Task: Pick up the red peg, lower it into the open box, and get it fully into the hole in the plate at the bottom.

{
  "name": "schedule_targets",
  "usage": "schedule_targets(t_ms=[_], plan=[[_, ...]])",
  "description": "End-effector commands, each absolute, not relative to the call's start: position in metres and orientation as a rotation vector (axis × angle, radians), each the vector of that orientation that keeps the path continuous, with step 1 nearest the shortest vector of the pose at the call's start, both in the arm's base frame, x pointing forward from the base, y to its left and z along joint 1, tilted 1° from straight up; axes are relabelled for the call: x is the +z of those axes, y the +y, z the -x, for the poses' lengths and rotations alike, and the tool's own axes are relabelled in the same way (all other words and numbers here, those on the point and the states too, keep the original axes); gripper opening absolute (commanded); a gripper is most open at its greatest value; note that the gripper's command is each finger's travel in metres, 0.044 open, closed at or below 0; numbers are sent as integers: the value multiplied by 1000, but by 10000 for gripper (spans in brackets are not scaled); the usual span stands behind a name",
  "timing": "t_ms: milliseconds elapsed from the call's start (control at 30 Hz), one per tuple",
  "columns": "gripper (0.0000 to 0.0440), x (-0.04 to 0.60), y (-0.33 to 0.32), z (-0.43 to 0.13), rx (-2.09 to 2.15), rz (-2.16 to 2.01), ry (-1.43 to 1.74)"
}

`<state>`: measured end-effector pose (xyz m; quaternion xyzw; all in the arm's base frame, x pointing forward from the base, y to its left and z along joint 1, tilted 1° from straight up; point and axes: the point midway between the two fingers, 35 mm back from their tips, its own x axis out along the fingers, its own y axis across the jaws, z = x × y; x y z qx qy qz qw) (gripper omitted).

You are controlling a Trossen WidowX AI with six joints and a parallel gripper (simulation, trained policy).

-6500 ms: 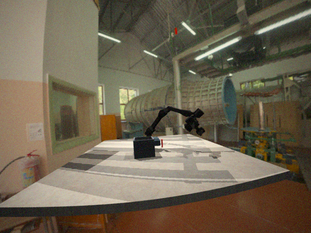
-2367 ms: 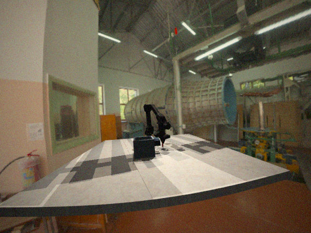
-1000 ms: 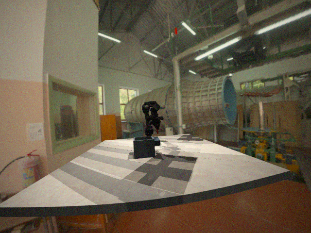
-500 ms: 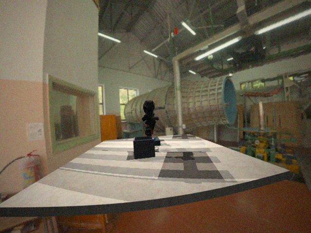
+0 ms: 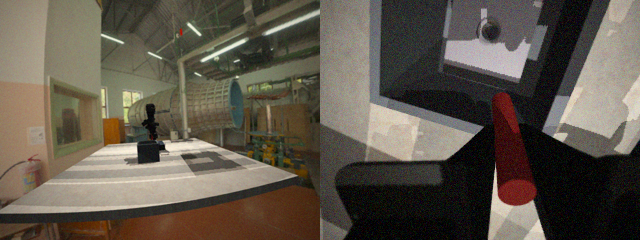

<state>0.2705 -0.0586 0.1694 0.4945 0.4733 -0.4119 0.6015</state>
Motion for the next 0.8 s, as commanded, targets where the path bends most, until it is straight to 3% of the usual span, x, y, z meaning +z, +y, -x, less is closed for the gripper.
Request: schedule_targets(t_ms=[0,767], plan=[[0,166,-65,-273,-957,-1145,1104],[0,114,-101,-296,-969,-1139,1148]])
